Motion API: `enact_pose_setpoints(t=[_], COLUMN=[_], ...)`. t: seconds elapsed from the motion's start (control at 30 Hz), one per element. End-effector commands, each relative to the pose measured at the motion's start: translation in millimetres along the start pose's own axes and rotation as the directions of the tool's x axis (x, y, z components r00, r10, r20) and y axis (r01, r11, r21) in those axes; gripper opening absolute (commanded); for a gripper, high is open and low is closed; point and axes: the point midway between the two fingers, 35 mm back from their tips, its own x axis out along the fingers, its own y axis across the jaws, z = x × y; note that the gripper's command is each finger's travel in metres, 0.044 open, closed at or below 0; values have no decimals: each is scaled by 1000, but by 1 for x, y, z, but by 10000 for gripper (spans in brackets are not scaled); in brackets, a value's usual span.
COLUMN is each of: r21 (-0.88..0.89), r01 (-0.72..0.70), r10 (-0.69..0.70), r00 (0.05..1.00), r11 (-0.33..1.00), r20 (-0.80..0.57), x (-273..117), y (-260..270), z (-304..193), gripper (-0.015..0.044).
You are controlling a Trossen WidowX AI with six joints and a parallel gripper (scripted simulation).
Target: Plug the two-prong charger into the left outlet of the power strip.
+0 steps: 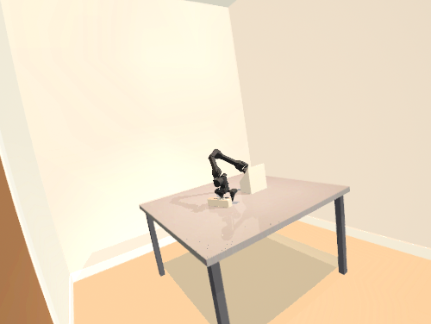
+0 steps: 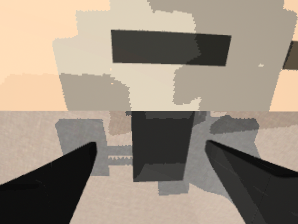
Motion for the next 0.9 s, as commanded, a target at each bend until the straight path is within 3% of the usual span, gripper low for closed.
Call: enact_pose_setpoints(t=[0.0,0.87], r21=[-2,-3], r01=[1,1], r10=[-1,-1], r00=[1000,1000], r11=[1000,1000], r20=[5,4], x=[-2,1], y=[-2,-1], z=[-4,-30], gripper=[440,440])
